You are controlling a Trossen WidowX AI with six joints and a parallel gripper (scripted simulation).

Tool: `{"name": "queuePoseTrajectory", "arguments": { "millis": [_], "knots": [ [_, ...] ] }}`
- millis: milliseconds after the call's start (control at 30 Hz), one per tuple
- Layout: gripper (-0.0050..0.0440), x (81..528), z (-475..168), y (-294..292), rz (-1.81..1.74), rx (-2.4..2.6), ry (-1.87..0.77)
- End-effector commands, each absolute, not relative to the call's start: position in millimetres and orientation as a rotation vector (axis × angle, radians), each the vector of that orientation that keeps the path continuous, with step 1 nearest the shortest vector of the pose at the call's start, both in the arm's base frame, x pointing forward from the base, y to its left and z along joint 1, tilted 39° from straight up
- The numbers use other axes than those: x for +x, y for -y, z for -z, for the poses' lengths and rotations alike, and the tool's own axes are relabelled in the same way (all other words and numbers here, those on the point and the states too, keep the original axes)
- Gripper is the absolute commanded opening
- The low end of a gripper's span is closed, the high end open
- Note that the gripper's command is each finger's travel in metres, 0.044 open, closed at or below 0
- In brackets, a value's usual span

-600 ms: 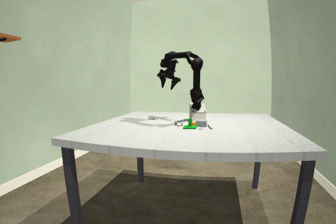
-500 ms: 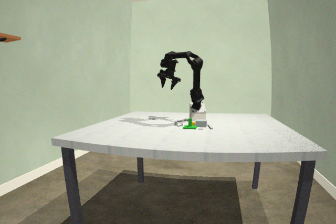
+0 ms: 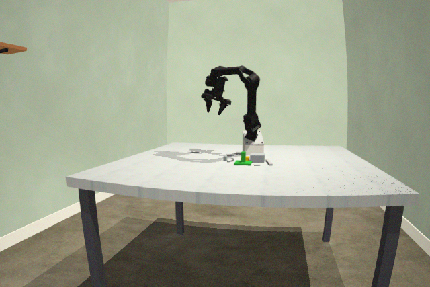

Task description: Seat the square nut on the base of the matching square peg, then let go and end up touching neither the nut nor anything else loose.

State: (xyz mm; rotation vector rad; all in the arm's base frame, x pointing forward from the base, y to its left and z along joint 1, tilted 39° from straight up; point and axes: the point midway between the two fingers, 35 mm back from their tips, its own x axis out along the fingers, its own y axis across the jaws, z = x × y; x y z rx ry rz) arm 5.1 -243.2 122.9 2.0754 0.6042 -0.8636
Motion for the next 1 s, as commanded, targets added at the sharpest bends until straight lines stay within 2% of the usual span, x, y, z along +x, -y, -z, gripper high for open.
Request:
{"name": "queuePoseTrajectory", "arguments": {
  "millis": [0,200,433,500,567,967],
  "knots": [
    [0.0352,13,-123,242,0.836,2.003,-0.647],
    [0.0208,77,-126,223,0.537,1.355,-0.939],
    [0.0040,133,-129,188,0.174,0.695,-1.083],
    [0.0040,133,-129,188,0.174,0.695,-1.083],
    [0.0000,148,-130,175,0.048,0.480,-1.097],
    [0.0000,207,-136,83,-0.614,-0.662,-0.915]
  ]
}}
